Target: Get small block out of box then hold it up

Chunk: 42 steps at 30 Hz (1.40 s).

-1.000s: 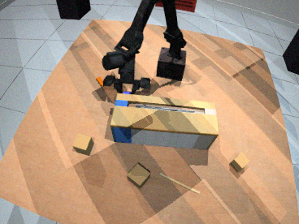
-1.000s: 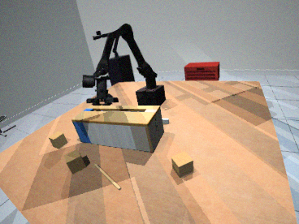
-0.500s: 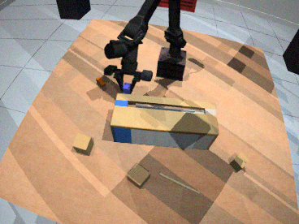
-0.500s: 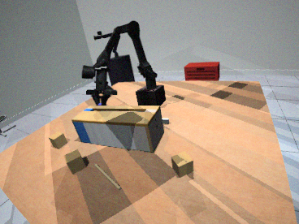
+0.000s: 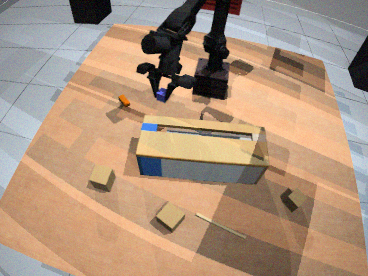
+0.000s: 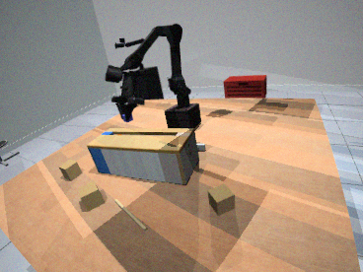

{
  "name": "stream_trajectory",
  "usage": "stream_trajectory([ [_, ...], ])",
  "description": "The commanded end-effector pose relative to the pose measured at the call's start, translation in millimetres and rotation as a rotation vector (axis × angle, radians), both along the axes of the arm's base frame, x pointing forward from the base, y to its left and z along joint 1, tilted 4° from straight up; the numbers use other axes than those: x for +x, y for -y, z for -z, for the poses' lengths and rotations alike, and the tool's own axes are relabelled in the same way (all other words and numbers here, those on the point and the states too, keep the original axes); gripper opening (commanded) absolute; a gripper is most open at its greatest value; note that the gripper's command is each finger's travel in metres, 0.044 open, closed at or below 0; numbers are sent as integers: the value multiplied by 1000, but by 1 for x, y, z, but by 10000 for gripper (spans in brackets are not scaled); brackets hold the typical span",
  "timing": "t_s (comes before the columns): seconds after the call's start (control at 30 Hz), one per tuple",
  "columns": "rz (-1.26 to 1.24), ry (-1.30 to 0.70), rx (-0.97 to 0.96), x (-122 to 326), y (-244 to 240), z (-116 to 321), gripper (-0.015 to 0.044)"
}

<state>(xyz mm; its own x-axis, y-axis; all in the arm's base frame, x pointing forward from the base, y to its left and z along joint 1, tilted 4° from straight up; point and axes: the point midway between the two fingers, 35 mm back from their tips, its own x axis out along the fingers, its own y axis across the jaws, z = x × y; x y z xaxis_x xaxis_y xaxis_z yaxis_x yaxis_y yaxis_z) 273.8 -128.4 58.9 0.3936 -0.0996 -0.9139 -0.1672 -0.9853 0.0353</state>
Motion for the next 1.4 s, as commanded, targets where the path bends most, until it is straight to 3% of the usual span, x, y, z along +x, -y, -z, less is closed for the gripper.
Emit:
stream_trajectory([
  [0.0, 89, 12, 4, -12, -6, -11, 0],
  [0.37, 267, 65, 15, -34, -16, -33, 0],
  [1.37, 270, 66, 15, -35, -16, -33, 0],
])
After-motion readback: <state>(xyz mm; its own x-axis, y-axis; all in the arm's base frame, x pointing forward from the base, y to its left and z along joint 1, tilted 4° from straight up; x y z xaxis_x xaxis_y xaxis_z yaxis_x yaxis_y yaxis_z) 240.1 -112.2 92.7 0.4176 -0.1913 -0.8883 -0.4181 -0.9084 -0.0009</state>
